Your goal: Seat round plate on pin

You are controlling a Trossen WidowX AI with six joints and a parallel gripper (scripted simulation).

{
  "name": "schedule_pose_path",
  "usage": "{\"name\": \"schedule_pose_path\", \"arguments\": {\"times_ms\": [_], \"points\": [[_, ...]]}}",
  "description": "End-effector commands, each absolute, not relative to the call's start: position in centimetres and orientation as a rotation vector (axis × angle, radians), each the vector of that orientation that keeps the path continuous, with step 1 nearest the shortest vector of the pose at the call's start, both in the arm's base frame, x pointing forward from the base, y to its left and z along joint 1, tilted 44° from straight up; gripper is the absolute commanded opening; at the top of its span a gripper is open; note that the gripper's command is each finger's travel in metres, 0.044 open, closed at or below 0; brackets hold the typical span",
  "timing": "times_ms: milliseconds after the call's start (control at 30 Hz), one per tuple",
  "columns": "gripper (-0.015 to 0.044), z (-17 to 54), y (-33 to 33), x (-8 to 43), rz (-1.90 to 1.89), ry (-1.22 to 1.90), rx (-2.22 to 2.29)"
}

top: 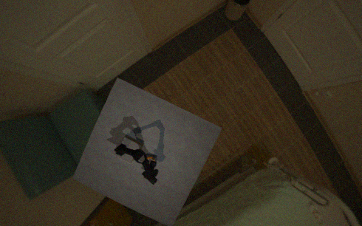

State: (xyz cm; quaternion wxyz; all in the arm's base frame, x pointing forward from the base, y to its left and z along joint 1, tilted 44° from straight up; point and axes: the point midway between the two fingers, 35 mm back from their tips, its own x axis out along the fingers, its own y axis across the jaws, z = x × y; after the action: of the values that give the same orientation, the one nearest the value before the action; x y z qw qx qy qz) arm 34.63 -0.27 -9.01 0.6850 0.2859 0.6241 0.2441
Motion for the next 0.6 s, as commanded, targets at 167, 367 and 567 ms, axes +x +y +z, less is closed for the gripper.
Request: {"name": "schedule_pose_path", "arguments": {"times_ms": [167,367,567], "points": [[0.0,-9.56,-0.27,33.95,0.545,1.418,0.642],[0.0,-9.6,-0.33,33.87,0.545,1.418,0.642],[0.0,-9.65,-0.38,33.81,0.545,1.418,0.642]]}}
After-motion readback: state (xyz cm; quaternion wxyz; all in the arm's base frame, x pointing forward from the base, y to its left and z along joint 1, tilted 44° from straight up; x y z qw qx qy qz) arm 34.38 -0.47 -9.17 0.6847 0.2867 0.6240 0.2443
